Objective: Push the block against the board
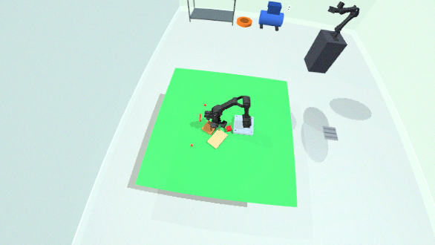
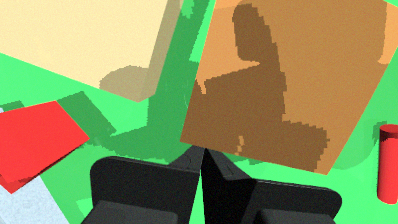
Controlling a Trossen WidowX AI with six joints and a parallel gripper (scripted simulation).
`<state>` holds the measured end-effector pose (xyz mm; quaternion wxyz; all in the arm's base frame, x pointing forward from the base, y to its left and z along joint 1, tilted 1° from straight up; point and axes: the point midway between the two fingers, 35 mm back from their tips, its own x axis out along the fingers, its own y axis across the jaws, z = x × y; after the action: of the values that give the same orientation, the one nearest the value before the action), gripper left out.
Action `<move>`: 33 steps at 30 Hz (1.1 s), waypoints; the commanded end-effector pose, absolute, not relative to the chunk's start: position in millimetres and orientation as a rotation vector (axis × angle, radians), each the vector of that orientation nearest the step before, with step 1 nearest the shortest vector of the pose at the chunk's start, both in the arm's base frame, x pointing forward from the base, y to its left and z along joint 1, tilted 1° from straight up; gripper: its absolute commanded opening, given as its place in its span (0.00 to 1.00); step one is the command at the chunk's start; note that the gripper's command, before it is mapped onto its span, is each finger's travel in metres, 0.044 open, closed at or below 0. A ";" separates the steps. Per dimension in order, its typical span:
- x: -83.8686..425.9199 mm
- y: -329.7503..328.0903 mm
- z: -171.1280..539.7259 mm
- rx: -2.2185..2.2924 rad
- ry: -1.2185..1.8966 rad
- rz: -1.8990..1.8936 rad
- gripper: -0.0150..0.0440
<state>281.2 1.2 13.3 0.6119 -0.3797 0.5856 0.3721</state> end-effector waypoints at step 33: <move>283.5 -2.3 13.5 -0.877 1.349 0.861 0.25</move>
<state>287.0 0.4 15.1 0.6137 -0.3804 0.5848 0.3698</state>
